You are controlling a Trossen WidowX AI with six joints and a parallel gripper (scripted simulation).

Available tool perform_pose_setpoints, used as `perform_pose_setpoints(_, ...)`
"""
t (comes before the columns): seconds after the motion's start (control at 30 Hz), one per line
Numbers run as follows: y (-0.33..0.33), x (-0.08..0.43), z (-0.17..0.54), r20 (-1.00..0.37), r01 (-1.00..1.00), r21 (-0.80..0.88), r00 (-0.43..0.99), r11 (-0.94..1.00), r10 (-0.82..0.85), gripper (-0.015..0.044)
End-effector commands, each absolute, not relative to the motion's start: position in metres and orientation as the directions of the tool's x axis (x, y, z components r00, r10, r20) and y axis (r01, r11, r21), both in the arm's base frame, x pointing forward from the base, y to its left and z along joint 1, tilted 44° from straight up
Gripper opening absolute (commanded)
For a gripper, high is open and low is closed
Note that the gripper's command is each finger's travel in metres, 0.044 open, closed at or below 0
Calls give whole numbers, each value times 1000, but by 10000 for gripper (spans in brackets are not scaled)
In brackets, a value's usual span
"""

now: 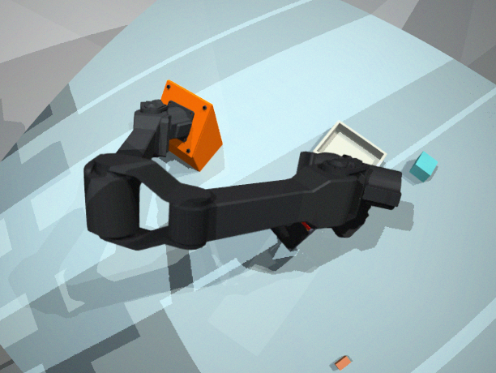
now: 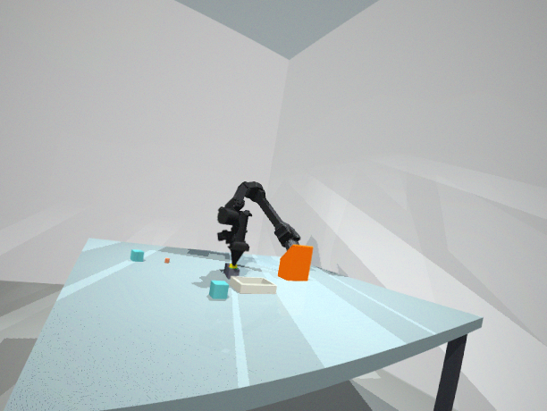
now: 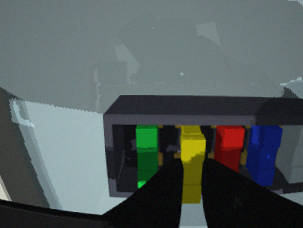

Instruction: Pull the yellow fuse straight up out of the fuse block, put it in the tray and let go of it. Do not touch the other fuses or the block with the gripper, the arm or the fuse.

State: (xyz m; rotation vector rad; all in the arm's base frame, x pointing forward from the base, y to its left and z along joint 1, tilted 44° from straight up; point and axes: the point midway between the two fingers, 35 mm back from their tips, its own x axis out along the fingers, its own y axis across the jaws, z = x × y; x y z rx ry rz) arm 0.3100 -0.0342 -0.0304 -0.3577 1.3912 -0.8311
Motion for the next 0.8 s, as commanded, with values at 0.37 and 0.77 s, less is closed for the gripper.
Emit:
perform_pose_setpoints(0.37,-28,311,-25,-720,305,-668,-36,679,-693,0)
perform_pose_setpoints(0.77,-24,311,-21,-720,305,-668,-36,678,-693,0)
